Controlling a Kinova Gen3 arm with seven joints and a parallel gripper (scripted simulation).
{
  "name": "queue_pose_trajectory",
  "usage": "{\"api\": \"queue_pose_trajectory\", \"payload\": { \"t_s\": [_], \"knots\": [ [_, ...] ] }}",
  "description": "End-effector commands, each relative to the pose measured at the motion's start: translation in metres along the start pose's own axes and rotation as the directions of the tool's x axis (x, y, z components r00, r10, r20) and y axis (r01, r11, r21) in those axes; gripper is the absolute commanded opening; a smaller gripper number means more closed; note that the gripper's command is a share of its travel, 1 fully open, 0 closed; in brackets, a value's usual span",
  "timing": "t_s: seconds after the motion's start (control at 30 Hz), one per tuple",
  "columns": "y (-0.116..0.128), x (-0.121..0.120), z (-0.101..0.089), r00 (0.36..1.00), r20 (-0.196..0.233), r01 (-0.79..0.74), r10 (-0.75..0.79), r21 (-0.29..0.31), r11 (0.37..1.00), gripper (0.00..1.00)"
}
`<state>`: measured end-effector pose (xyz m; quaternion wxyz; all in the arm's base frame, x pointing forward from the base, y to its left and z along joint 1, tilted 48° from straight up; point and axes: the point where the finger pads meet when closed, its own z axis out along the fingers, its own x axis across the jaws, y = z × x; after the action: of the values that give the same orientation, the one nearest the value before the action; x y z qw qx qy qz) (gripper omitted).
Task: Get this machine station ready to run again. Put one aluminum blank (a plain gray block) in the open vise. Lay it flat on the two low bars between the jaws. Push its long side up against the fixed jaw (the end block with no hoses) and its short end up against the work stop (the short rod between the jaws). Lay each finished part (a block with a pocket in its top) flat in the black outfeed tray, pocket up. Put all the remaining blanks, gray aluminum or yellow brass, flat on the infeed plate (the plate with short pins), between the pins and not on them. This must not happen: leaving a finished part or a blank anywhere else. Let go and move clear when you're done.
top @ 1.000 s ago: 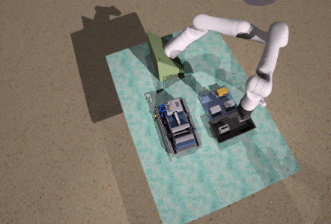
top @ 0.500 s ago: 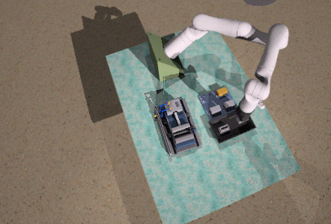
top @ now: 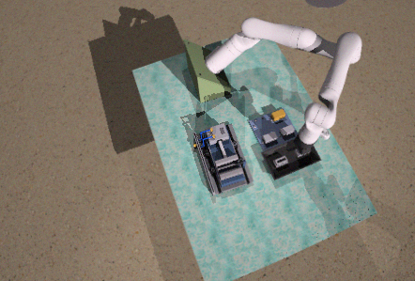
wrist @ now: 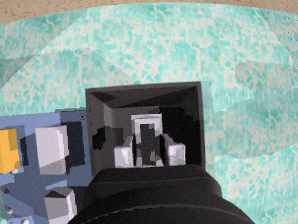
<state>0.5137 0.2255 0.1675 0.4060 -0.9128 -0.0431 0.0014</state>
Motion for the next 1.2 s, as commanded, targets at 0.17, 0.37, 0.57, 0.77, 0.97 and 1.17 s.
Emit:
{"api": "queue_pose_trajectory", "payload": {
  "t_s": [0.17,0.37,0.57,0.77,0.97,1.17],
  "knots": [
    [0.000,0.000,0.012,1.000,0.000,0.010,-0.010,0.001,1.000,0.00],
    [0.000,0.000,0.016,1.000,0.000,0.010,-0.010,0.001,1.000,0.00],
    [0.000,0.000,0.018,1.000,0.000,0.010,-0.010,0.001,1.000,0.00],
    [0.000,0.000,0.019,1.000,0.000,0.010,-0.010,0.001,1.000,0.00],
    [0.000,0.000,0.019,1.000,0.000,0.010,-0.010,0.001,1.000,0.00],
    [0.000,0.000,0.019,1.000,0.000,0.010,-0.010,0.001,1.000,0.00]
  ]
}}
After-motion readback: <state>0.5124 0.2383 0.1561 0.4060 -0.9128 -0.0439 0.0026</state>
